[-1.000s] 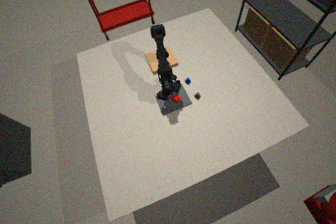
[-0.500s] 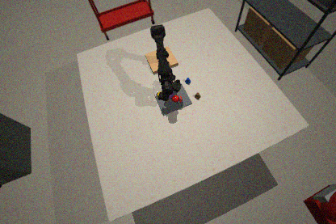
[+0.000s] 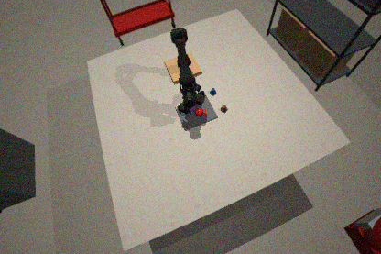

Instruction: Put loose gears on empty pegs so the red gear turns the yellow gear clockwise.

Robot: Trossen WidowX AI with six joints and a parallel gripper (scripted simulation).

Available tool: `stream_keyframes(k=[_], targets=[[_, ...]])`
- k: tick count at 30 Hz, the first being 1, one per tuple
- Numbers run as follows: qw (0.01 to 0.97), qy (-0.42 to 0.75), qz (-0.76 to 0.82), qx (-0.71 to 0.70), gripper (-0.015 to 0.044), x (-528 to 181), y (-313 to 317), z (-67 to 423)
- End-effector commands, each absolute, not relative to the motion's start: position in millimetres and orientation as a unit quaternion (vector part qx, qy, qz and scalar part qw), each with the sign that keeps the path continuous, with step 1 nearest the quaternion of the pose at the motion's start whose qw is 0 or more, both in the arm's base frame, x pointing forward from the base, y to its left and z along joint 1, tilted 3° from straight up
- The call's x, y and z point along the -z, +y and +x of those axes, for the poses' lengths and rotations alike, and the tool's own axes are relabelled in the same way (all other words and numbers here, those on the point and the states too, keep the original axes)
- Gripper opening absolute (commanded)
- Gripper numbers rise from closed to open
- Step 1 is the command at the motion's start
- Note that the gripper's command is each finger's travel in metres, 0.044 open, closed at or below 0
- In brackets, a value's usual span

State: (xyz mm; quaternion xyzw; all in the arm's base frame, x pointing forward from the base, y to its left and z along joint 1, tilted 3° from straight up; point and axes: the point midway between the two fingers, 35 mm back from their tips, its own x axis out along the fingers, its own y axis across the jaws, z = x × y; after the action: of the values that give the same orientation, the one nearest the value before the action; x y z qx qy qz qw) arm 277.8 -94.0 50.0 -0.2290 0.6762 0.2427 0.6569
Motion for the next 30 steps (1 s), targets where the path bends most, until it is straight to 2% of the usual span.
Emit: stream_keyframes(k=[1,8,14,19,20,30], targets=[[0.662,0.674,-0.229,-0.236,0.0140,-70.3,-95.1,281.4],[0.662,0.674,-0.229,-0.236,0.0140,-91.9,-94.9,281.0],[0.661,0.673,-0.230,-0.239,0.0298,-132.8,-93.8,277.8],[0.661,0.673,-0.230,-0.239,0.0429,-134.9,-93.7,277.5],[0.661,0.673,-0.230,-0.239,0.0440,-134.9,-93.7,277.5],[0.661,0.673,-0.230,-0.239,0.0440,-134.9,-93.7,277.5]])
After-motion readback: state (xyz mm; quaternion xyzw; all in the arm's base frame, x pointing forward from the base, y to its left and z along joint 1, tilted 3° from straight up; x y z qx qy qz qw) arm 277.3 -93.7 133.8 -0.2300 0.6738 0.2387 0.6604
